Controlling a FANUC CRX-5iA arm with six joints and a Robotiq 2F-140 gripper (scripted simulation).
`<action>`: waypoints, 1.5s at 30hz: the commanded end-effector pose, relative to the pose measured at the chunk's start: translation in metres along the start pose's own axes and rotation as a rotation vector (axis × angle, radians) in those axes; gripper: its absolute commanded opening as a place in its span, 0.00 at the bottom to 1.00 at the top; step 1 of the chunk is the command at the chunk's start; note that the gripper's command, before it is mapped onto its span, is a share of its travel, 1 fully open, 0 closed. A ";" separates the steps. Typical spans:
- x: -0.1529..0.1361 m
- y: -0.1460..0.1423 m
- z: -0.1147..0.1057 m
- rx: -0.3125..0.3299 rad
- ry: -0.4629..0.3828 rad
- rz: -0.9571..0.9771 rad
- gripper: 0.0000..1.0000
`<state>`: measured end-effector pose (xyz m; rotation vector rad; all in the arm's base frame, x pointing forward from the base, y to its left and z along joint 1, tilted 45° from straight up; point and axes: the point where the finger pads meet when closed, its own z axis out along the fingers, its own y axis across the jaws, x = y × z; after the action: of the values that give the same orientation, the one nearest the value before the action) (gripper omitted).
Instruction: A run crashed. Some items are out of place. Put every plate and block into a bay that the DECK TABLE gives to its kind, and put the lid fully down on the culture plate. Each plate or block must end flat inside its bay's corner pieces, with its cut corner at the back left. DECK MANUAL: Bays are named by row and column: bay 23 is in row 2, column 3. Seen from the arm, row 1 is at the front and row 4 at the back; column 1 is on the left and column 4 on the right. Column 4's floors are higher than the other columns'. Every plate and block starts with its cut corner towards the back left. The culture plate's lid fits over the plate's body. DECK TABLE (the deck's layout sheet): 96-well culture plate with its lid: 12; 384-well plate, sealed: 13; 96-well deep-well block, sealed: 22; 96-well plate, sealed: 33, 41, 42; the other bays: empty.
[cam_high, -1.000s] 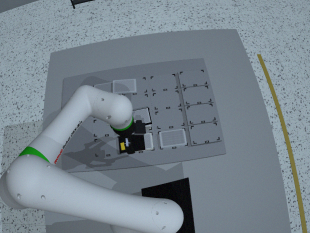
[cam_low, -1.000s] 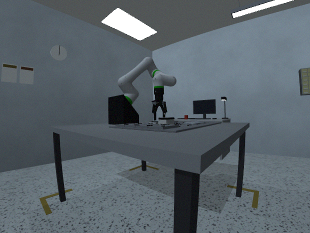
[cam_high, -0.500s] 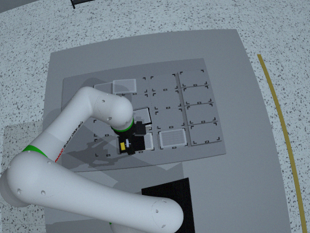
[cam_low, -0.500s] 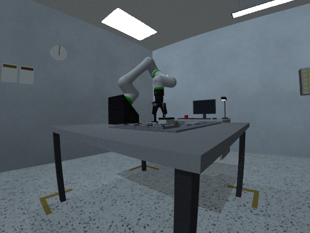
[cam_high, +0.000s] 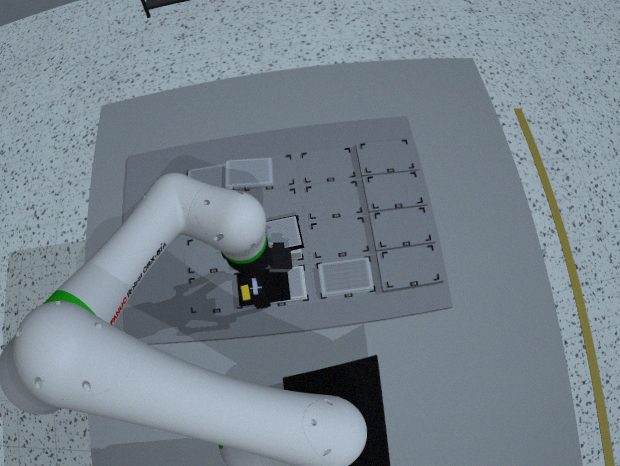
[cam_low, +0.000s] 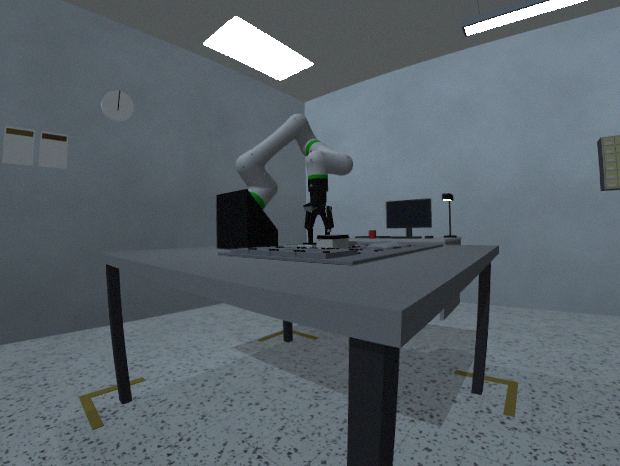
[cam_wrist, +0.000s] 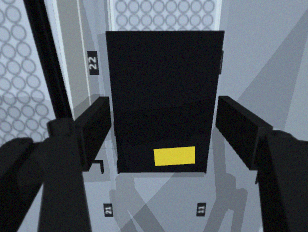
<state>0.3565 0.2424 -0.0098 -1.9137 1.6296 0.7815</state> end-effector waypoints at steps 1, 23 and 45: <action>0.000 0.000 -0.001 0.001 0.001 0.000 0.65; 0.000 0.000 -0.001 0.001 0.001 0.000 0.61; 0.000 0.000 -0.001 0.001 0.001 0.000 0.60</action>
<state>0.3564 0.2420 -0.0095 -1.9138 1.6297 0.7817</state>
